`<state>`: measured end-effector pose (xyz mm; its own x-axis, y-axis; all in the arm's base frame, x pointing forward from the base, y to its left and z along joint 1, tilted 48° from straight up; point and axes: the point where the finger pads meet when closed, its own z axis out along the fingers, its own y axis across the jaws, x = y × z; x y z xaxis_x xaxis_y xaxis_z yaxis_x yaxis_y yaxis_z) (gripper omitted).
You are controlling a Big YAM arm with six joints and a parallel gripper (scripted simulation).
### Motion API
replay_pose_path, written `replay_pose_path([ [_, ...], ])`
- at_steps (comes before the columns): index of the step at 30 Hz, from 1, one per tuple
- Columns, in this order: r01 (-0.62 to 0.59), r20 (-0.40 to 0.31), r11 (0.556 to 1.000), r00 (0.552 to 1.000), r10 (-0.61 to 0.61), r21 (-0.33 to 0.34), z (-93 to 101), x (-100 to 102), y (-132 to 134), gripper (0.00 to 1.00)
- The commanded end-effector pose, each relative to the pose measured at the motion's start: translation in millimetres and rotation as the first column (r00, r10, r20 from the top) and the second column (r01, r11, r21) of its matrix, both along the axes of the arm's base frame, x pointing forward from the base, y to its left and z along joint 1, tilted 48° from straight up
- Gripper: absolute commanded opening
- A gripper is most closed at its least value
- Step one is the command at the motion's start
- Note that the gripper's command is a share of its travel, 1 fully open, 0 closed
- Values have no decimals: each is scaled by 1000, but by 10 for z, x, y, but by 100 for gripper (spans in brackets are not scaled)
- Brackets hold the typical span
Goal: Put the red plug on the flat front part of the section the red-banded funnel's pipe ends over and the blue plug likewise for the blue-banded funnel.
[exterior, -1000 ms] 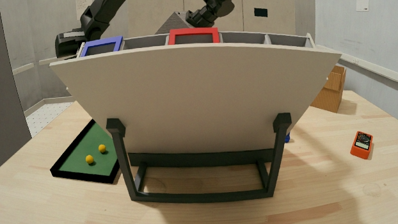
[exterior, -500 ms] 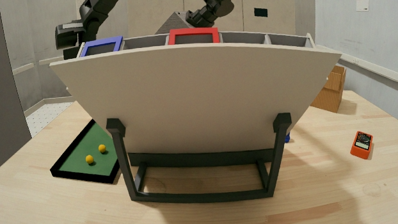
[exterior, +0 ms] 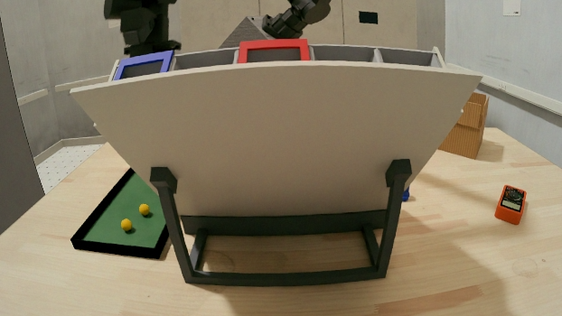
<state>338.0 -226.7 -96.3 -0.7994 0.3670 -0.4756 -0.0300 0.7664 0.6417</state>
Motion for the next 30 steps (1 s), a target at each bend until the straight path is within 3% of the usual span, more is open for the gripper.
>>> replay_pose_path([
  [1, 45, -8, 999, 999, -44, 22, 233, -26, 6, 0],
  [2, 45, -8, 999, 999, -44, 22, 233, -26, 6, 0],
  [17, 126, 116, 992, 985, -129, 27, 1512, -22, 63, 0],
  [19, 126, 116, 992, 985, -129, 27, 1512, -22, 63, 0],
  [30, 163, 149, 986, 974, -168, 42, 2005, -31, 105, 0],
])
